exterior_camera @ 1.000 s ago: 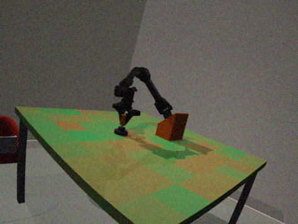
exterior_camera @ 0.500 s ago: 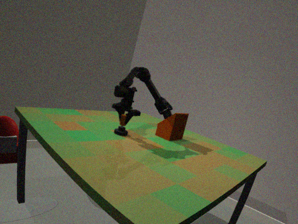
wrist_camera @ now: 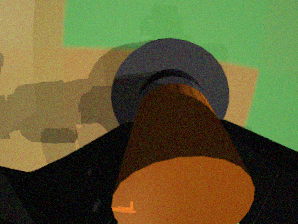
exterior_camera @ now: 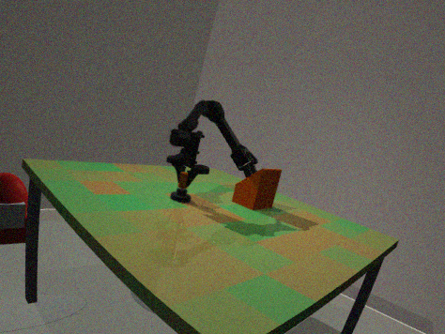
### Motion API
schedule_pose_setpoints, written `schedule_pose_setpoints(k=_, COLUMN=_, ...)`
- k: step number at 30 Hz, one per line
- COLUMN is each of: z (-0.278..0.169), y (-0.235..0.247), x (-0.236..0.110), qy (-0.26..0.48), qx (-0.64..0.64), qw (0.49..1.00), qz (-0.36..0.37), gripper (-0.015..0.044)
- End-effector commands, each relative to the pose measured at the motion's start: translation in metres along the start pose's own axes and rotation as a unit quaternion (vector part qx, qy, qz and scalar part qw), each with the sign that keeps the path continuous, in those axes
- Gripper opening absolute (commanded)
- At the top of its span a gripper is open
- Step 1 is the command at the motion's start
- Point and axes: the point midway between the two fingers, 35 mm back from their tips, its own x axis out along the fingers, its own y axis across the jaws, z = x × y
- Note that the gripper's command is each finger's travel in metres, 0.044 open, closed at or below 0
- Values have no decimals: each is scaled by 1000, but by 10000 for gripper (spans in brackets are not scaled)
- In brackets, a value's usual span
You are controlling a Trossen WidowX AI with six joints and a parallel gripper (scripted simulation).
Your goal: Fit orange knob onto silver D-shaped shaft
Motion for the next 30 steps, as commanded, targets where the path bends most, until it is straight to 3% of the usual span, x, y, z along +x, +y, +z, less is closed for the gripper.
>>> schedule_pose_setpoints(k=1, z=0, y=1, x=4, qy=0, qx=6, qw=1000, qz=0, gripper=0)
schedule_pose_setpoints(k=18, z=-1, y=0, x=9, qy=0, qx=28, qw=1000, qz=-1, gripper=0)
schedule_pose_setpoints(k=30, z=-1, y=0, x=9, qy=0, qx=28, qw=1000, qz=-1, gripper=315)
